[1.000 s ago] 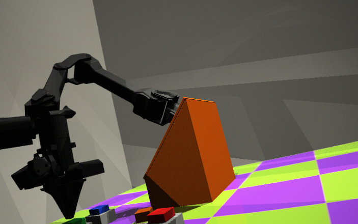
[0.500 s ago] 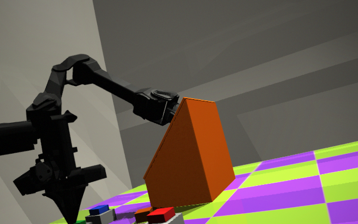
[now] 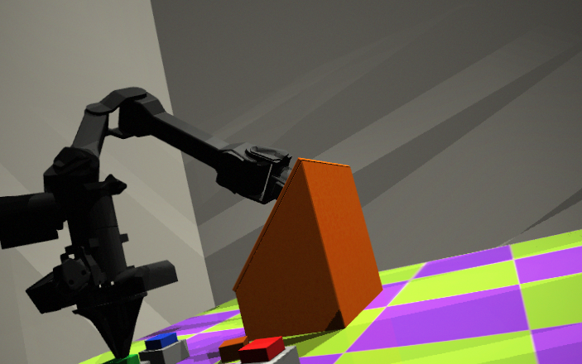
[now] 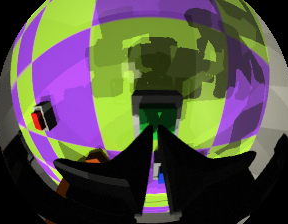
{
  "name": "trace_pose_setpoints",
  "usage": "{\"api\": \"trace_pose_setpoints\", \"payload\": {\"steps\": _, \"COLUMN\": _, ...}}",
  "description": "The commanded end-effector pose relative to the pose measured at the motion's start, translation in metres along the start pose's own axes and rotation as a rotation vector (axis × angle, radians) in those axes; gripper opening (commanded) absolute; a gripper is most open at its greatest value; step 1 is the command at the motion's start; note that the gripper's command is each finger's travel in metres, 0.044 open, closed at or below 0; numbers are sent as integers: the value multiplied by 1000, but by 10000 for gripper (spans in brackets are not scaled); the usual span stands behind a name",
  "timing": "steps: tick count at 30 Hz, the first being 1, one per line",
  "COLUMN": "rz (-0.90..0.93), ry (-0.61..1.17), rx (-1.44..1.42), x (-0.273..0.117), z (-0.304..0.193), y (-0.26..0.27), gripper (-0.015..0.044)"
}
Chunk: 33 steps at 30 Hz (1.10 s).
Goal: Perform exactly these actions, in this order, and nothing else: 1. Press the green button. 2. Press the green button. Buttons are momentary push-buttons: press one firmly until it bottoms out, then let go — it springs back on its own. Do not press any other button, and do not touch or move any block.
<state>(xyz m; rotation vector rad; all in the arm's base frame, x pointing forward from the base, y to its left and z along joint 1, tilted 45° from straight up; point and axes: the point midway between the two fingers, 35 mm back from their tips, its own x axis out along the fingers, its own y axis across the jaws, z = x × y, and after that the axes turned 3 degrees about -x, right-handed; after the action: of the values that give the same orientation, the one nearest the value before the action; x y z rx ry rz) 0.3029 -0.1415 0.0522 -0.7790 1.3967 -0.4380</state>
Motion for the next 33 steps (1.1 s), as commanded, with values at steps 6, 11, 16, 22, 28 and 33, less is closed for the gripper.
{"api": "trace_pose_setpoints", "payload": {"steps": 6, "rz": -5, "ry": -15, "rx": 6, "x": -26, "z": 3, "y": -2, "gripper": 20}}
{"api": "trace_pose_setpoints", "payload": {"steps": 11, "rz": 51, "ry": -43, "rx": -31, "x": -32, "z": 26, "y": 37, "gripper": 151}}
{"api": "trace_pose_setpoints", "payload": {"steps": 16, "rz": 128, "ry": -59, "rx": -64, "x": -49, "z": 56, "y": 116, "gripper": 283}}
{"api": "trace_pose_setpoints", "payload": {"steps": 22, "rz": 150, "ry": -35, "rx": -52, "x": -71, "z": 62, "y": 210, "gripper": 400}}
{"api": "trace_pose_setpoints", "payload": {"steps": 28, "rz": 114, "ry": -12, "rx": -32, "x": -88, "z": 40, "y": 298, "gripper": 400}}
{"api": "trace_pose_setpoints", "payload": {"steps": 33, "rz": 48, "ry": -12, "rx": -4, "x": -93, "z": 6, "y": 358, "gripper": 400}}
